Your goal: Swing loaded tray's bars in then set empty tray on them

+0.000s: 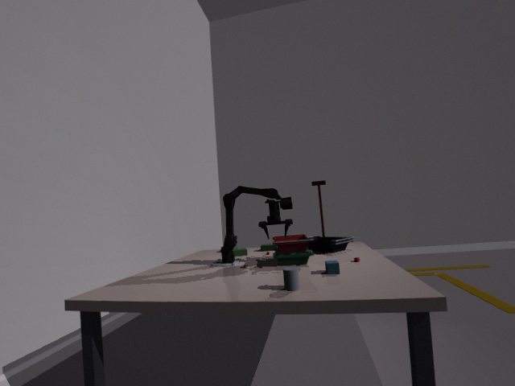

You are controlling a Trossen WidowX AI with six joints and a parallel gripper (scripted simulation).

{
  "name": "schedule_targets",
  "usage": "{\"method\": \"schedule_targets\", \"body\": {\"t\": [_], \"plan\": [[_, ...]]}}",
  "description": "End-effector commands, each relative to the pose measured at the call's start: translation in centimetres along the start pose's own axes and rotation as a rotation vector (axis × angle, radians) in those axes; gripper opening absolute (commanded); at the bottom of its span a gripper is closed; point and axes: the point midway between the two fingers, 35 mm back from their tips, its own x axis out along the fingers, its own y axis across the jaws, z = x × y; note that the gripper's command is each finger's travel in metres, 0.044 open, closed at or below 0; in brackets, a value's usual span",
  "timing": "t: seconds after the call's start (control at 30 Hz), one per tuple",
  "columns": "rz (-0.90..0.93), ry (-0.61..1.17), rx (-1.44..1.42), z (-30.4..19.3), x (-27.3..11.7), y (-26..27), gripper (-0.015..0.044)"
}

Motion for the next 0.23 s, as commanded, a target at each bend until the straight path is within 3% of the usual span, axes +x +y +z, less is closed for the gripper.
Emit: {"method": "schedule_targets", "body": {"t": [0.0, 0.2], "plan": [[-0.006, 0.003, 0.004, 0.0, -1.9, -0.1, 0.0440], [-0.010, 0.004, 0.004, 0.0, -4.8, 0.3, 0.0440]]}}
